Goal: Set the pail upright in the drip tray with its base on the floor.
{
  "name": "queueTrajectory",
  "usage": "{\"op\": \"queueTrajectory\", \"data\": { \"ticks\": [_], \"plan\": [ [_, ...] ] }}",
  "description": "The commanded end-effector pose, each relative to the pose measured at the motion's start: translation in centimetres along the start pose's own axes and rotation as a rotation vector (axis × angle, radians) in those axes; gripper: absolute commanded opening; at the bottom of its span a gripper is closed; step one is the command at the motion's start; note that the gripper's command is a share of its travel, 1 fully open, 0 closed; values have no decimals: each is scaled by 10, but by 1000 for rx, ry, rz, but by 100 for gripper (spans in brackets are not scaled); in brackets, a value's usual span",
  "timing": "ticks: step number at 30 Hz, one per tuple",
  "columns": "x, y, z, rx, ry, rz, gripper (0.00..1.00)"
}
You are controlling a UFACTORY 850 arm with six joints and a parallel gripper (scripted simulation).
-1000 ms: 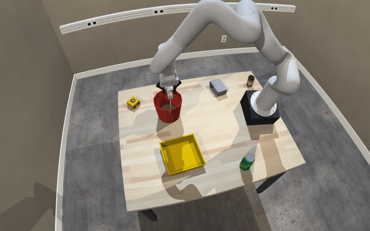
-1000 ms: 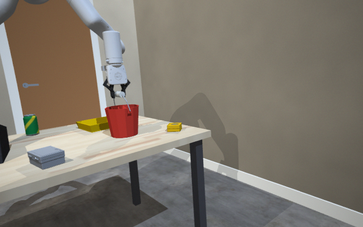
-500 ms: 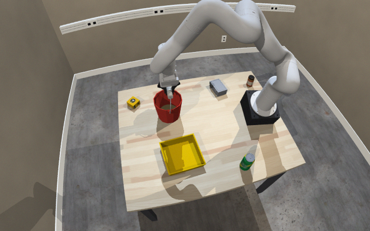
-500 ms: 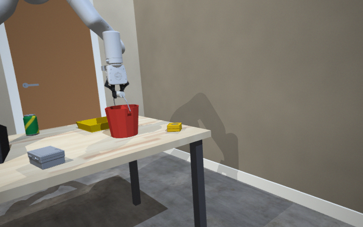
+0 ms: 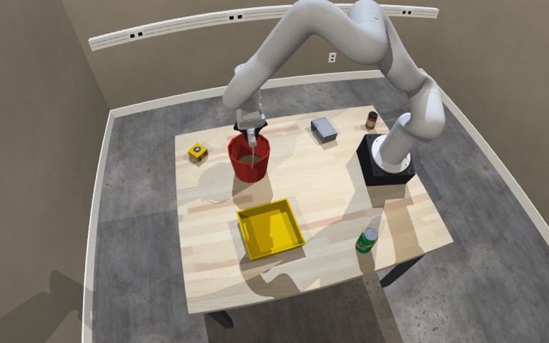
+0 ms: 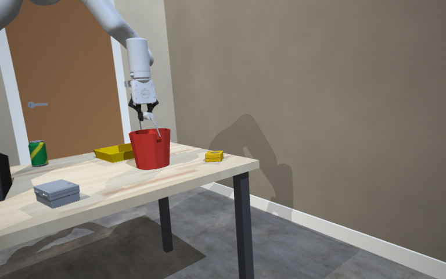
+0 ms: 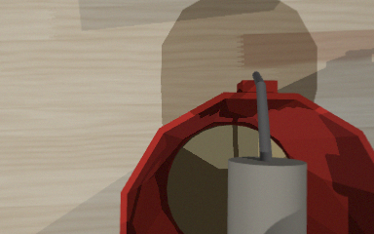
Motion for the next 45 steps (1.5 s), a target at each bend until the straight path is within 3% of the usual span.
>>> {"op": "queueTrajectory", "data": {
  "ticks": [1,28,45],
  "plan": [
    [-1,0,1,0,-2,-1,0],
    [-14,0,1,0,-2,-1,0],
    [-39,0,1,0,-2,-1,0]
  ]
}}
Point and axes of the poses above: the point where the finger pads meet when closed, its own x axis out along the fingers, its own z axis across the jaws, y = z × x, the point moved 9 cm from there along -x, back along the fingers, and after that the axes turned 2 degrees about x, right-handed, at the moved point
